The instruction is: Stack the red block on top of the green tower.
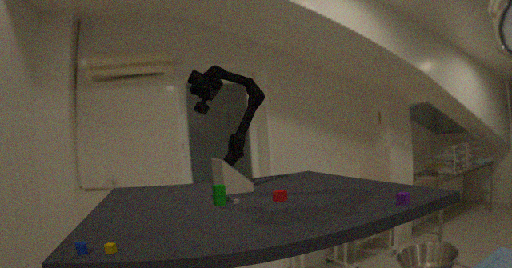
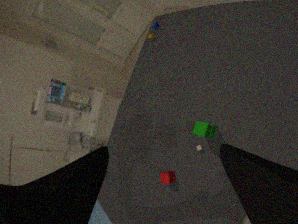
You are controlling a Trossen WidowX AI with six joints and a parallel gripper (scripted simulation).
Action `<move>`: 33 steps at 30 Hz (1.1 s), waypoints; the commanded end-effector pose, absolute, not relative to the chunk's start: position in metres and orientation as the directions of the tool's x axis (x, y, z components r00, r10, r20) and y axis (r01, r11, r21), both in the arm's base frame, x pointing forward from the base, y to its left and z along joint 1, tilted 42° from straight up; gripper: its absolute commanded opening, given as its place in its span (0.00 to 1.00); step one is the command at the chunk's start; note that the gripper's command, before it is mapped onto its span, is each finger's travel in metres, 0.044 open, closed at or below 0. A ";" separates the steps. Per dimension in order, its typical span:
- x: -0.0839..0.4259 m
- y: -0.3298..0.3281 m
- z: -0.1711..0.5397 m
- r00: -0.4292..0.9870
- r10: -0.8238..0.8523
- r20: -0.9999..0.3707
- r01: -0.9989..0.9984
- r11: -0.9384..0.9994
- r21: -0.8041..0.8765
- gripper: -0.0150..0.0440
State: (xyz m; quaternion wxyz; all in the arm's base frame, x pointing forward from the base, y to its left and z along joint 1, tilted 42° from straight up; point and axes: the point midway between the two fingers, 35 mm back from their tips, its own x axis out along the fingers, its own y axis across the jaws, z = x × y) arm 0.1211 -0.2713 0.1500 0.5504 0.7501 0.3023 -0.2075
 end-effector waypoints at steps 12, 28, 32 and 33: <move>0.188 -0.242 0.140 0.656 0.361 -0.662 0.695 0.051 0.717 1.00; 0.273 -0.163 0.126 0.484 0.542 -0.687 0.494 0.479 0.726 1.00; 0.290 -0.139 0.121 0.429 0.574 -0.697 0.405 0.568 0.717 1.00; 0.293 -0.133 0.120 0.413 0.582 -0.701 0.380 0.589 0.713 1.00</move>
